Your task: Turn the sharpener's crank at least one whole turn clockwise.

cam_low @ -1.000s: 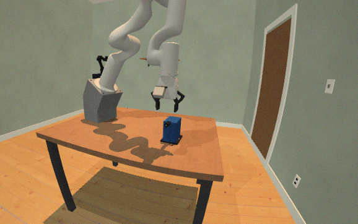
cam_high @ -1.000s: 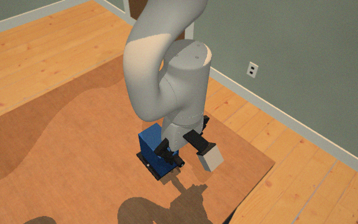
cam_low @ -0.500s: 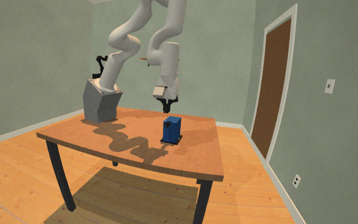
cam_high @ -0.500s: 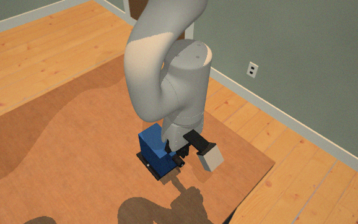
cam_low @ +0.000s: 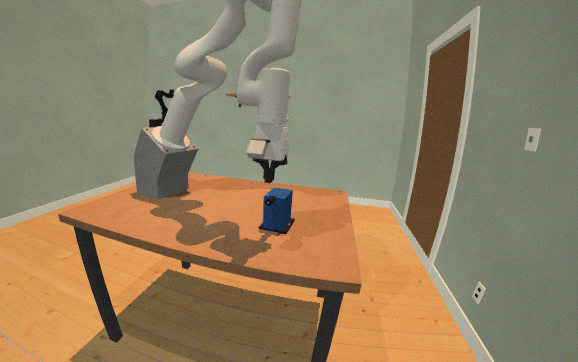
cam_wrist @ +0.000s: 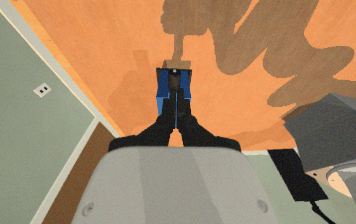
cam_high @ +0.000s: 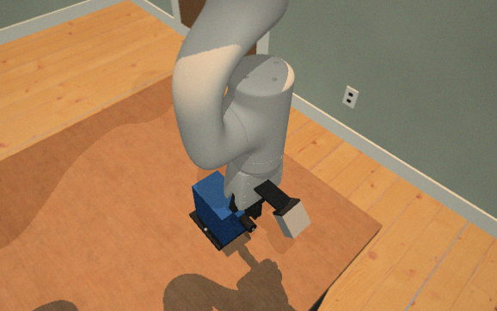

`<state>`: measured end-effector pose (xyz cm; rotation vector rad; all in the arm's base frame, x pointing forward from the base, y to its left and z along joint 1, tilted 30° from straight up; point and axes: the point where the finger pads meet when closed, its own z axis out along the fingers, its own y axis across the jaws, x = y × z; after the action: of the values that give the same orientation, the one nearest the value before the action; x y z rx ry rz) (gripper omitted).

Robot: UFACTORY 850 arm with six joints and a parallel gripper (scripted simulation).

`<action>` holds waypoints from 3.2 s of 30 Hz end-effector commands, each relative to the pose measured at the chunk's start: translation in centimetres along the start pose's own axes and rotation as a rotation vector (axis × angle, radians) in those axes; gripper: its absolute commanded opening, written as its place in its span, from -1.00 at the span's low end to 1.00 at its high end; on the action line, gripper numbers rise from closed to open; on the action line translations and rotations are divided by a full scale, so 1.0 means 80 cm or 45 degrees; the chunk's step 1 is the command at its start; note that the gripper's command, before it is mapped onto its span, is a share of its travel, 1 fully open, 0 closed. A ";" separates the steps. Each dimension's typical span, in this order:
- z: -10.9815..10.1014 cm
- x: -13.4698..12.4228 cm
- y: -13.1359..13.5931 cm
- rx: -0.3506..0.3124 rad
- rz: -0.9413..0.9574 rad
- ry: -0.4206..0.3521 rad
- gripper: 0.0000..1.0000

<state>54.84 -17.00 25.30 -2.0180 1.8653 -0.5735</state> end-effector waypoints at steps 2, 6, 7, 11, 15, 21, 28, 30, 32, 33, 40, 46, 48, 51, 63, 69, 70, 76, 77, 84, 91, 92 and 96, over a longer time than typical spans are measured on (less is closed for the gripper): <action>-0.001 0.000 -0.001 0.002 0.000 0.001 -1.00; -0.001 0.000 -0.001 0.002 0.000 0.001 -1.00; -0.001 0.000 -0.001 0.002 0.000 0.001 -1.00; -0.001 0.000 -0.001 0.002 0.000 0.001 -1.00; -0.001 0.000 -0.001 0.002 0.000 0.001 -1.00; -0.001 0.000 -0.001 0.002 0.000 0.001 0.09; -0.001 0.000 -0.001 0.002 0.000 0.001 0.09; -0.001 0.000 -0.001 0.002 0.000 0.001 0.09; -0.001 0.000 -0.001 0.002 0.000 0.001 0.09; -0.001 0.000 -0.001 0.002 0.000 0.001 0.09; -0.001 0.000 -0.001 0.002 0.000 0.001 0.09; -0.001 0.000 -0.001 0.002 0.000 0.001 0.09; -0.001 0.000 -0.001 0.002 0.000 0.001 0.09; -0.001 0.000 -0.001 0.002 0.000 0.001 0.09; 0.003 0.000 -0.001 0.000 0.000 0.001 0.09; 0.010 0.000 -0.001 0.000 0.000 0.001 0.09; 0.010 0.000 -0.001 0.000 0.000 0.001 0.09; 0.017 0.000 -0.002 0.000 0.000 0.001 0.09; 0.018 0.000 -0.002 0.000 0.000 0.001 0.09; 0.030 0.000 -0.002 0.000 0.000 0.000 0.09; 0.039 0.001 -0.003 0.000 0.000 0.000 0.09; 0.041 0.001 -0.003 0.000 0.000 0.001 0.09; 0.047 0.001 -0.003 0.000 0.000 0.001 0.09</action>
<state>56.71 -17.10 22.40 -2.0214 1.8686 -0.5673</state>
